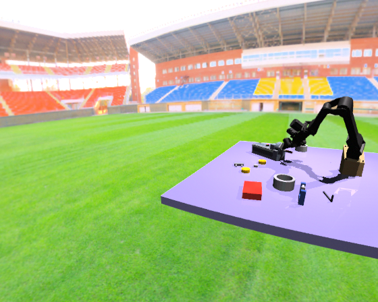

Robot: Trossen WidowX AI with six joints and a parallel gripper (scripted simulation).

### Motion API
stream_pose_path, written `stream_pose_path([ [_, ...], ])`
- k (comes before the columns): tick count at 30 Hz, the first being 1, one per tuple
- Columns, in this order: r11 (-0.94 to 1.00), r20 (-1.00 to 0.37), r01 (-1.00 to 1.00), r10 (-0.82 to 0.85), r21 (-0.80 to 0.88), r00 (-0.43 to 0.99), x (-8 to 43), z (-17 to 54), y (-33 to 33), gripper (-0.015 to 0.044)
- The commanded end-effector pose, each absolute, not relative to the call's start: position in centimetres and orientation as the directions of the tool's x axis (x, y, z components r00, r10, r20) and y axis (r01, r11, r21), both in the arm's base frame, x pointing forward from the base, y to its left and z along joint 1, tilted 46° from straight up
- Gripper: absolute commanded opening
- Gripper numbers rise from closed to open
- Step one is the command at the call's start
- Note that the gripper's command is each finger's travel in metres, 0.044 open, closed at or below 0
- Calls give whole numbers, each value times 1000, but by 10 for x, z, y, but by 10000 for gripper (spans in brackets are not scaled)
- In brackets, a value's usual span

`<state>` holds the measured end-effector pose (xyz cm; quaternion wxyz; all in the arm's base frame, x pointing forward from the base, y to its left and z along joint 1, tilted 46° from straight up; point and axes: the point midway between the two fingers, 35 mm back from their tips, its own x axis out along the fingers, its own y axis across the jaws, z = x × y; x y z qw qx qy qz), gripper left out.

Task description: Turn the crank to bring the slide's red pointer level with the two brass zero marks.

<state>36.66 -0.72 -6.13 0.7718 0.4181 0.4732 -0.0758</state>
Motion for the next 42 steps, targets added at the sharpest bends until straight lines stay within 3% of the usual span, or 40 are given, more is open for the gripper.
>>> stream_pose_path([
  [1,638,-800,521,276,567,533,364,-69,-2,440],
  [24,636,-799,521,278,569,533,358,-93,23,440],
  [40,636,-799,521,278,569,533,358,-93,23,20],
  [42,636,-799,521,278,569,533,358,-93,23,0],
])
